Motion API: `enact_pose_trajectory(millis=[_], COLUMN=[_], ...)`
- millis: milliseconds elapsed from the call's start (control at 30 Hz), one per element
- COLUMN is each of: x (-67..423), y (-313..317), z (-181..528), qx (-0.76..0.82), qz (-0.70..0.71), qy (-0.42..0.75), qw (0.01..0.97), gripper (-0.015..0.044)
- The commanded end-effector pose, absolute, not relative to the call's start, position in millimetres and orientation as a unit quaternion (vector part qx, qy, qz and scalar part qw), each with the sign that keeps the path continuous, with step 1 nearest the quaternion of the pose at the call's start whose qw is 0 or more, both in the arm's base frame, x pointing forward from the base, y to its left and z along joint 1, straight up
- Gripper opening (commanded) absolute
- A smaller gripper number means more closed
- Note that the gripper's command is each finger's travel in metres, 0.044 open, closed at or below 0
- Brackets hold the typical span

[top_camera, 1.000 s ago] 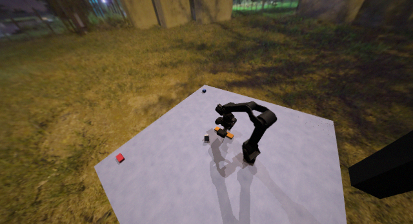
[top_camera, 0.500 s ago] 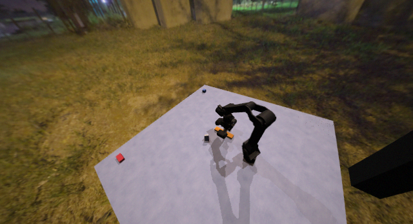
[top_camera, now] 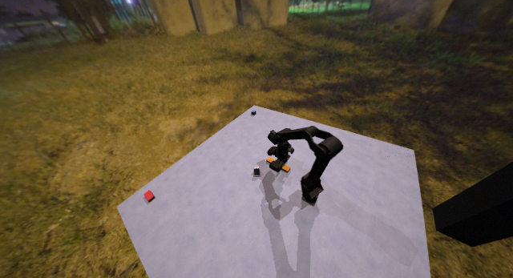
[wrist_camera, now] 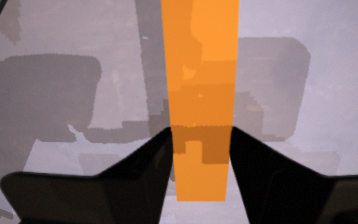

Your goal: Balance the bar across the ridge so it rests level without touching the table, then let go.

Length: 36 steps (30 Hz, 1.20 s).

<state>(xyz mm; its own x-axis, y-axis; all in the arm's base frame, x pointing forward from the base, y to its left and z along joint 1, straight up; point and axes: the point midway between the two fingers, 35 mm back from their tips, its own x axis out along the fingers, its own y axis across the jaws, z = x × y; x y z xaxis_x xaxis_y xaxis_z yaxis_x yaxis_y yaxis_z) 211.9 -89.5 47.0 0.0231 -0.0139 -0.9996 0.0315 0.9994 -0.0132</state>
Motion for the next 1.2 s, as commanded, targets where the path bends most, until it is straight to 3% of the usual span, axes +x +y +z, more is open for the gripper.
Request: enact_pose_trajectory(millis=[0, 133, 1167], x=[212, 213, 212], y=[-90, -90, -89], z=[47, 53, 131], qx=[0.006, 0.006, 0.006], qz=[-0.016, -0.016, -0.013], qy=[0.699, 0.699, 0.699], qw=[0.715, 0.715, 0.715], gripper=[0.0104, 0.0000, 0.0000])
